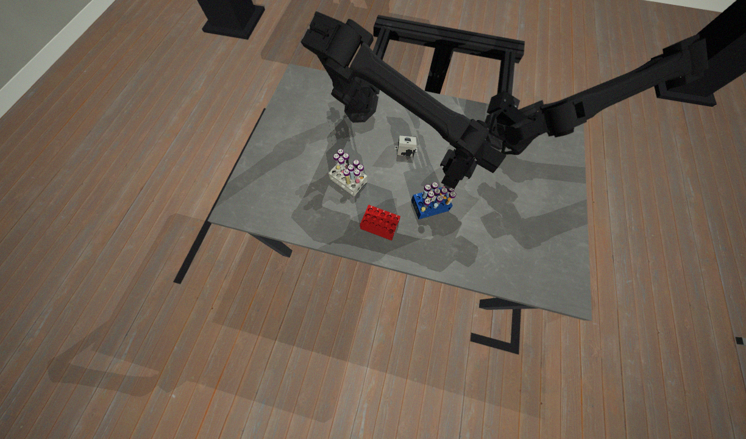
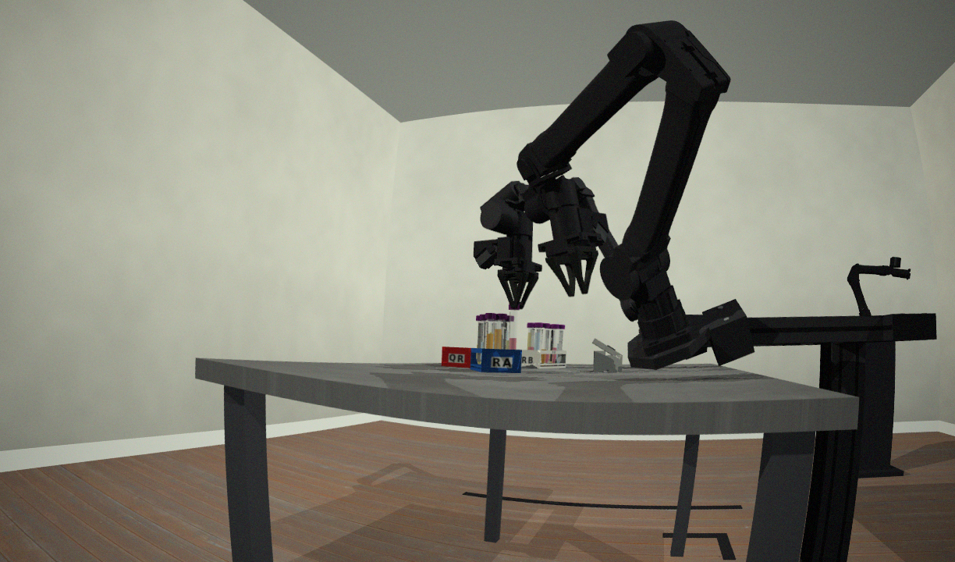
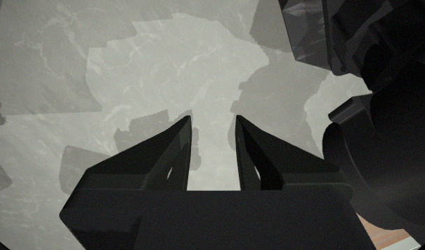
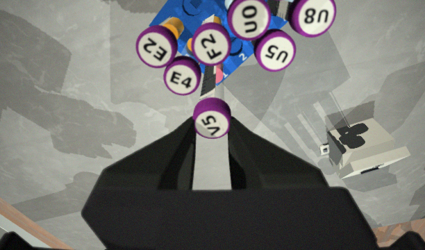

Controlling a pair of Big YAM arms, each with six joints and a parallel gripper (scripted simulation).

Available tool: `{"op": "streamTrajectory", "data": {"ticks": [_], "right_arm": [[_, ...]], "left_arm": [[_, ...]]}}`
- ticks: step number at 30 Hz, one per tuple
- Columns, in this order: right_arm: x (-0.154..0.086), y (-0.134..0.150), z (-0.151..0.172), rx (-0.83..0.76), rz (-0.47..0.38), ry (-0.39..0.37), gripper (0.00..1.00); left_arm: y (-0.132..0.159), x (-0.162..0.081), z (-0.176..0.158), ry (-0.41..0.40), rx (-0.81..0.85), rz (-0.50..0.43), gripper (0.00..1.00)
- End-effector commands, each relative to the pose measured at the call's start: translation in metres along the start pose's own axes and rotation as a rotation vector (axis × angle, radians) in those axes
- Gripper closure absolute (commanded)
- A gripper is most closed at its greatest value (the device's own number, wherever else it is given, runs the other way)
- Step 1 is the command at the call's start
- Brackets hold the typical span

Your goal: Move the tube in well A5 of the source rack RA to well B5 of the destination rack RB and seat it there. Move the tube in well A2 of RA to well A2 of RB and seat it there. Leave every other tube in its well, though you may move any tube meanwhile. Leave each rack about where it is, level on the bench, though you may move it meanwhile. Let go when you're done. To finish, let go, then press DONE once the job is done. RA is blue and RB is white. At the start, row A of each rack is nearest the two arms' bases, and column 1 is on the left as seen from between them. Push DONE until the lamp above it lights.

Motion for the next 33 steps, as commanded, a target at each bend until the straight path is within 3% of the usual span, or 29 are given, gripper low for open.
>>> {"op": "streamTrajectory", "data": {"ticks": [1,33], "right_arm": [[0.007,0.002,-0.003,-0.003,-0.001,0.011,1.00],[0.028,-0.001,-0.003,-0.006,0.002,0.022,1.00]], "left_arm": [[0.002,-0.010,0.007,-0.025,-0.009,-0.006,0.70],[0.002,-0.010,0.007,-0.025,-0.009,-0.006,0.70]]}}
Point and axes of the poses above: on each arm, the point where the finger pads meet when closed, its own x axis out along the fingers, its own z axis across the jaws, y = z × x, the point moved 5 cm from there along -x, back along the fingers, and after that the axes turned 8 degrees about x, right-handed, at the moved point
